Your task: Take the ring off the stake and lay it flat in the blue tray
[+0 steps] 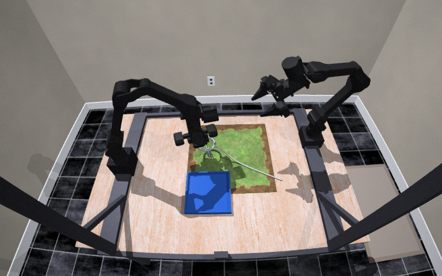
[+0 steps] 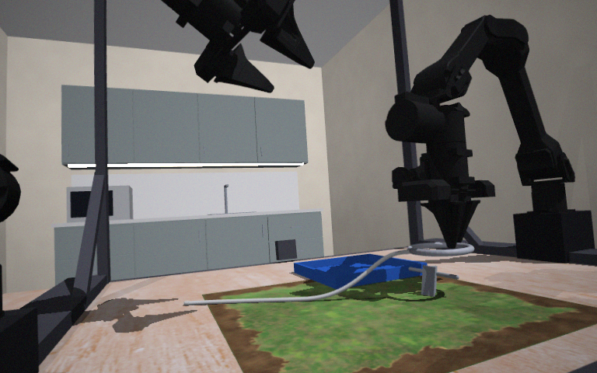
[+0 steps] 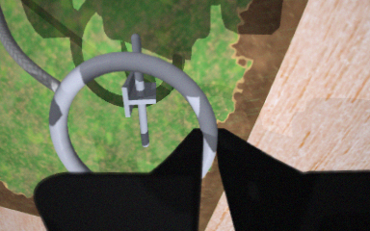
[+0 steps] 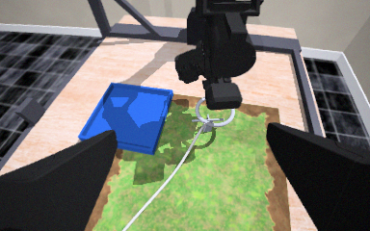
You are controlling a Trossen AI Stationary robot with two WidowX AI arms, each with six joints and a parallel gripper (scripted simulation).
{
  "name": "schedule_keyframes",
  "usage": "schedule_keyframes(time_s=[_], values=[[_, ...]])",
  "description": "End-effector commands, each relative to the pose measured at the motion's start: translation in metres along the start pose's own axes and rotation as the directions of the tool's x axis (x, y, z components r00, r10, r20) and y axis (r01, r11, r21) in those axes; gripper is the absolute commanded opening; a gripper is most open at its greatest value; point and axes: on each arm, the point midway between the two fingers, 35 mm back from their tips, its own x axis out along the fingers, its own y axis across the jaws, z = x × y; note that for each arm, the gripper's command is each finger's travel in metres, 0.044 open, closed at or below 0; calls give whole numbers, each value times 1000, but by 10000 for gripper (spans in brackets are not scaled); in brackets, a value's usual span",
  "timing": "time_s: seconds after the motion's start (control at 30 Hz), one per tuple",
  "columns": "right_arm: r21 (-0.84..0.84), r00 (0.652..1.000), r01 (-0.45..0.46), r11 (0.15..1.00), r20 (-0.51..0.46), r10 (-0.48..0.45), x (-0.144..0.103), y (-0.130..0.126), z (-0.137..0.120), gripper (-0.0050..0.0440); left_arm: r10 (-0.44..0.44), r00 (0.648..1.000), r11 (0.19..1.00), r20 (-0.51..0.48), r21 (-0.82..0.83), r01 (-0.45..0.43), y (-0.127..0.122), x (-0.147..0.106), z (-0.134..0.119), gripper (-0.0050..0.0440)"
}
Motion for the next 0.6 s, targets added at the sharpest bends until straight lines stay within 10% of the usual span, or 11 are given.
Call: schedule_keyframes(time_s=[0.0, 0.37, 0.57], values=[[-36, 998, -64, 997, -13, 64, 31, 25, -4, 440, 68, 998, 998, 3, -1, -68, 12, -28, 1, -50], [-102, 985, -171, 980, -10, 171, 67, 73, -12, 440, 54, 999, 999, -7, 9, -53, 8, -24, 36, -50], [-105, 984, -177, 979, -18, 176, 70, 75, -15, 440, 51, 999, 999, -4, 17, -51, -14, -12, 120, -50]])
